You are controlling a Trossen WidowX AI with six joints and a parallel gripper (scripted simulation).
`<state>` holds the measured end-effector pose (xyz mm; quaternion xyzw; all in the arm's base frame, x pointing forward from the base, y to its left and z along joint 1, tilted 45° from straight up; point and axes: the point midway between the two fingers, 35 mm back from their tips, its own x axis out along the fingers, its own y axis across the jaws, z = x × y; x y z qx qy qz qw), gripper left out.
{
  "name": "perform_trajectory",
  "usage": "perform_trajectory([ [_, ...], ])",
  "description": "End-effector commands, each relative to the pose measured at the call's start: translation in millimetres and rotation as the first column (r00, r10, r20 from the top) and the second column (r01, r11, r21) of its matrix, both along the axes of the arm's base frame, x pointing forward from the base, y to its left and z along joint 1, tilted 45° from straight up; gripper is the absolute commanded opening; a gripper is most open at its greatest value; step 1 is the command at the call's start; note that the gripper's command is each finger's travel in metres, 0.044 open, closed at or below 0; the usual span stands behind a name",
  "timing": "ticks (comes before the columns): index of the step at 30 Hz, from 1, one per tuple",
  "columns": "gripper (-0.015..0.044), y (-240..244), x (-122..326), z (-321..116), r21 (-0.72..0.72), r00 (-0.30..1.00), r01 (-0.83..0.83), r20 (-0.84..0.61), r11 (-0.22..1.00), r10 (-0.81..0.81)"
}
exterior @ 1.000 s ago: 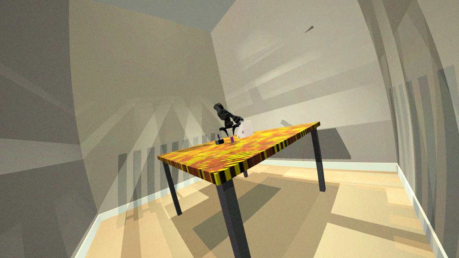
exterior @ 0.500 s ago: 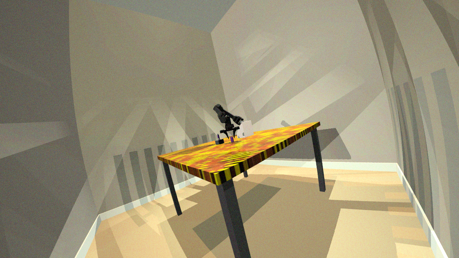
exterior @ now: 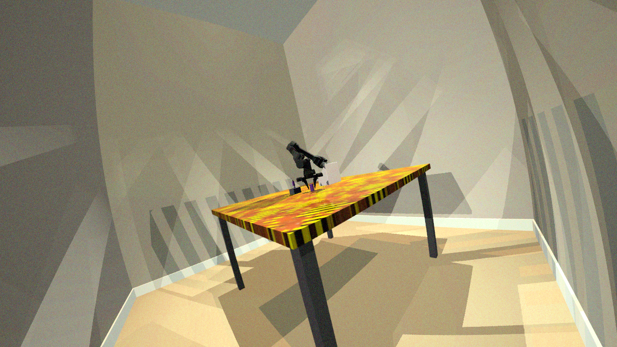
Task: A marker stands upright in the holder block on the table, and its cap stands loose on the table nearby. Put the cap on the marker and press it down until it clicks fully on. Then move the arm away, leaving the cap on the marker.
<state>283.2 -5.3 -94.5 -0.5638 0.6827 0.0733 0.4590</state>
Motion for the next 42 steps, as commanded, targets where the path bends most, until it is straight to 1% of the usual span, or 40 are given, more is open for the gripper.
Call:
perform_trajectory([
  [1,0.0133,-2,-2,-1,-0.005,1.000,-0.003,-0.008,1.000,0.003],
  [9,0.0079,-3,-2,-1,-0.005,1.000,-0.003,-0.008,1.000,0.003],
  [12,0.0001,1,-1,2,-0.004,1.000,-0.003,-0.007,1.000,0.003],
  [31,0.0000,41,-4,40,-0.001,1.000,-0.003,-0.007,1.000,0.003],
  [36,0.0000,42,-2,44,-0.001,1.000,-0.003,-0.008,1.000,0.003],
  [42,0.0000,34,13,71,0.006,1.000,-0.001,-0.010,1.000,0.001],
])
